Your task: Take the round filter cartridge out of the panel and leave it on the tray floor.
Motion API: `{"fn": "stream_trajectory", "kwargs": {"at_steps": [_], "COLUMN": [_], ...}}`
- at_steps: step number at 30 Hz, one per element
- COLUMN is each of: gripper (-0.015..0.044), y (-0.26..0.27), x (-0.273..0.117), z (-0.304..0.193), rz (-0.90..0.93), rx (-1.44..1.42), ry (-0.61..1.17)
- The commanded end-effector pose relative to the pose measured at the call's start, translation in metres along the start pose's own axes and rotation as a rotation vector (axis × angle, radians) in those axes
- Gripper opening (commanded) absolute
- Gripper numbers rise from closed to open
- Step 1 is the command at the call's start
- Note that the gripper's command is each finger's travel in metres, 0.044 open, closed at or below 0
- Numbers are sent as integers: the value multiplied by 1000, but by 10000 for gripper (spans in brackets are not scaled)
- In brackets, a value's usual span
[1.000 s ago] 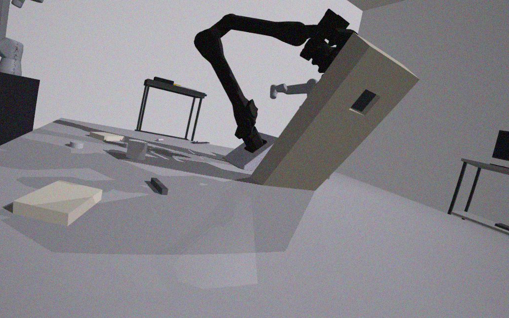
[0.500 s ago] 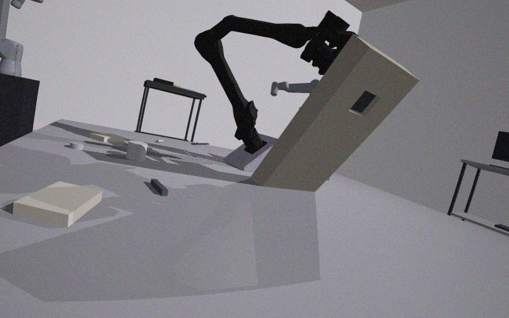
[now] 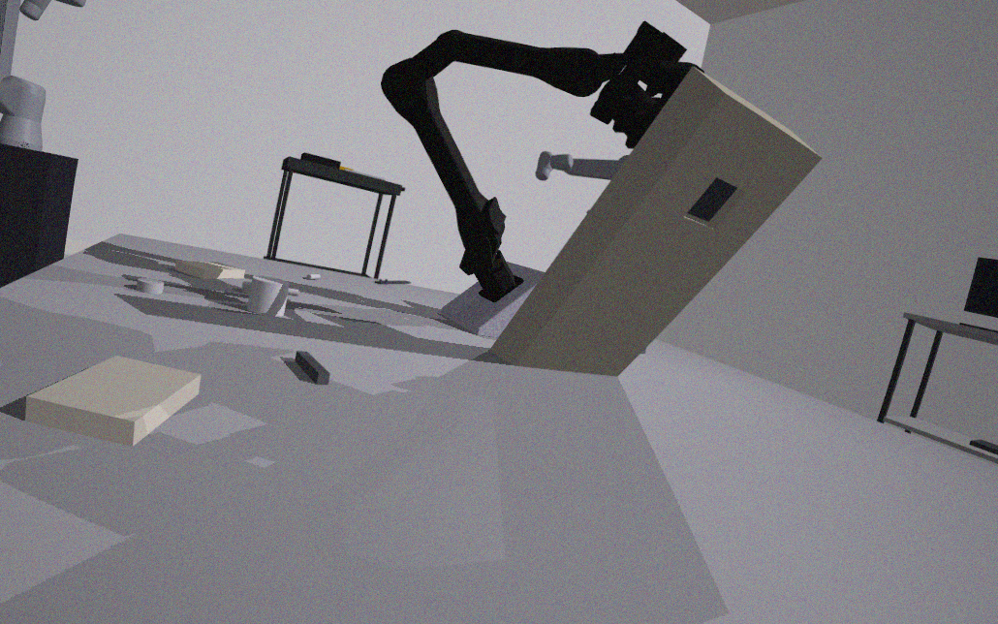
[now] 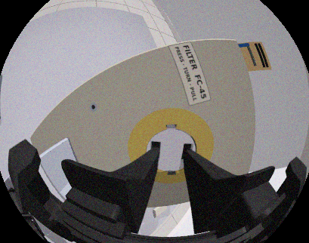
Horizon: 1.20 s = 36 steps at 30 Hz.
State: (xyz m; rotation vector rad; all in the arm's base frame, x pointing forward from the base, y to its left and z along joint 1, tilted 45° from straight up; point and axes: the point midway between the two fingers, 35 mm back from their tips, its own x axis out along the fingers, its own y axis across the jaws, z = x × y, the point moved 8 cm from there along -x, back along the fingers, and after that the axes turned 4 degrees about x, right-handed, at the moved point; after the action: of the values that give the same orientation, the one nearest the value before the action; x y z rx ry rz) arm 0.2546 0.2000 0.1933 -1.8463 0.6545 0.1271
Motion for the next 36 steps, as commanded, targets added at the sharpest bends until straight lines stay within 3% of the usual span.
{"fn": "stream_trajectory", "kwargs": {"at_steps": [1,23,32,34,36], "gripper": [113,113,53,0,0], "y": [0,0,0,0,0], "x": [2,12,8,8,9], "z": [1,1,1,1,1], "rz": [3,2,-5,-5,-5], "rx": [-3,-2,-5,-5,-1], "ry": [-5,-5,-2,-2,-2]}}
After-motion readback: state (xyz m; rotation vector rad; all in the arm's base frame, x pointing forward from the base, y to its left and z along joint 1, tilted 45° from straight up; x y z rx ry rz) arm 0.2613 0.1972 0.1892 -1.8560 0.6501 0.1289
